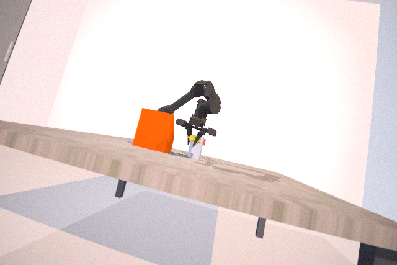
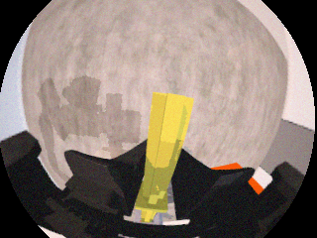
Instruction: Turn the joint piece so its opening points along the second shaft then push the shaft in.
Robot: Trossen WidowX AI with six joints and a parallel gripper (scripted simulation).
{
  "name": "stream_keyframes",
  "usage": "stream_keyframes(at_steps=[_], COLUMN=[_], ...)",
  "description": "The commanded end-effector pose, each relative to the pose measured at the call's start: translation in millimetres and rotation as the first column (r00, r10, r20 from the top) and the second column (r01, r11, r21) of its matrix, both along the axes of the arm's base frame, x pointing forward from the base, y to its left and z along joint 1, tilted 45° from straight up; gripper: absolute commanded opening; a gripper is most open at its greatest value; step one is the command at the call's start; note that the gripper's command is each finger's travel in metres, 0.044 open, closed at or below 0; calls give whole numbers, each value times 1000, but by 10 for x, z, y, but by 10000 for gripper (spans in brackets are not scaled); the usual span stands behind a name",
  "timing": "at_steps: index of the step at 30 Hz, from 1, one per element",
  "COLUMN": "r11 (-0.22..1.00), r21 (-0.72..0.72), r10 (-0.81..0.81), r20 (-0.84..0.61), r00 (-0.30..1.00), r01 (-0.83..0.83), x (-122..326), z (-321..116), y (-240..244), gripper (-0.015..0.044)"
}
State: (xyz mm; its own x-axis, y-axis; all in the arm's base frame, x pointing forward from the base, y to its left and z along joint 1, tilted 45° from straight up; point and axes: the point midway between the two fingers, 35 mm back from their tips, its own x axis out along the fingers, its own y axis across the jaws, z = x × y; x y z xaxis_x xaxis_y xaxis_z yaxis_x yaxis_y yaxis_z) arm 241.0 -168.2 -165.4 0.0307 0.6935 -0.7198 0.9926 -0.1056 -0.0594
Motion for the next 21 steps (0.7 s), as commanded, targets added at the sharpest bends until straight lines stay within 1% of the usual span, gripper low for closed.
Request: stream_keyframes(at_steps=[1, 15, 21], r11=[1000, 1000, 1000], r21=[0, 0, 0], r10=[0, 0, 0], r20=[0, 0, 0], r00=[1000, 1000, 1000], r01=[0, 0, 0], x=[0, 0, 0], z=[0, 0, 0], y=[0, 0, 0], gripper=[67, 67, 27])
